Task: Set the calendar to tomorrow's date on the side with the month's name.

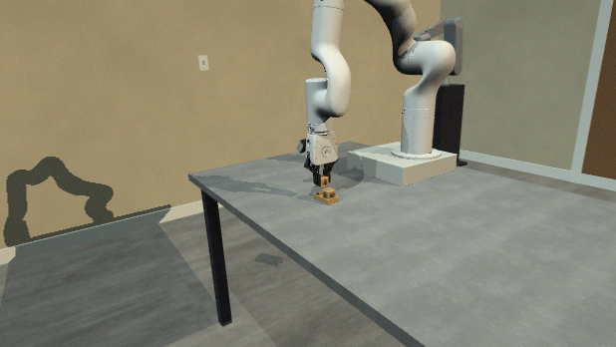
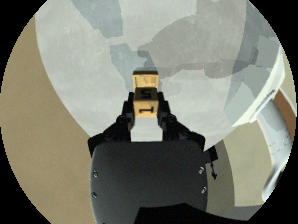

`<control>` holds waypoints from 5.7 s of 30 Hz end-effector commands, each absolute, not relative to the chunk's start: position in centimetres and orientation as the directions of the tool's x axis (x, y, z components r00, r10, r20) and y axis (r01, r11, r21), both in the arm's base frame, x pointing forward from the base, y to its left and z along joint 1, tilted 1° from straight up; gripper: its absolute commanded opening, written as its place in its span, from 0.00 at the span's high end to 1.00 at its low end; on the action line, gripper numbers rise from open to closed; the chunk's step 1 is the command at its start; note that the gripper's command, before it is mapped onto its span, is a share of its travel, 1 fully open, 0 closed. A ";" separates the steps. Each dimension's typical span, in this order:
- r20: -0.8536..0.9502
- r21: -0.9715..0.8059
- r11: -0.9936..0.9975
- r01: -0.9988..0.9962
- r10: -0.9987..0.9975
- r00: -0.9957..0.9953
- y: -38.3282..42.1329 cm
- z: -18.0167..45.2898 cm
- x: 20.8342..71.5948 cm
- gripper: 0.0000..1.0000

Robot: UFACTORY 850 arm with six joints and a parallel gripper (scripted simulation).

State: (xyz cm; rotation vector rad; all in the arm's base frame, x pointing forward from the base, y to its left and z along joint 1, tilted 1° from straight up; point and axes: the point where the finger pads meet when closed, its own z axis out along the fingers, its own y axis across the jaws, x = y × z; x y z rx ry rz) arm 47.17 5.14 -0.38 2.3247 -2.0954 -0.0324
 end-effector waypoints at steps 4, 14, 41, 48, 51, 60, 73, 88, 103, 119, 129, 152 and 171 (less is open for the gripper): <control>-0.008 0.021 -0.104 -0.994 -0.995 0.103 5.2 -0.7 47.2 0.71; -0.008 0.021 -0.104 -0.994 -0.995 0.103 5.2 -1.3 47.2 0.71; -0.008 0.021 -0.104 -0.994 -0.995 0.103 5.2 -2.8 47.2 0.71; -0.008 0.021 -0.104 -0.994 -0.995 0.103 5.2 -2.8 47.2 0.71; -0.008 0.021 -0.104 -0.994 -0.995 0.103 5.2 -2.8 47.2 0.71; -0.008 0.021 -0.104 -0.994 -0.995 0.103 5.2 -2.8 47.2 0.71; -0.008 0.021 -0.104 -0.994 -0.995 0.103 5.2 -2.9 47.2 0.71; -0.008 0.021 -0.104 -0.994 -0.995 0.103 5.2 -3.5 47.2 0.71; -0.008 0.021 -0.104 -0.994 -0.995 0.103 5.2 -3.8 47.2 0.71; -0.008 0.021 -0.104 -0.994 -0.995 0.103 5.2 -3.8 47.2 0.71; -0.008 0.021 -0.104 -0.994 -0.995 0.103 5.2 -3.8 47.2 0.71; -0.008 0.021 -0.104 -0.994 -0.995 0.103 5.2 -3.8 47.2 0.71; -0.008 0.021 -0.104 -0.994 -0.995 0.103 5.2 -3.8 47.2 0.71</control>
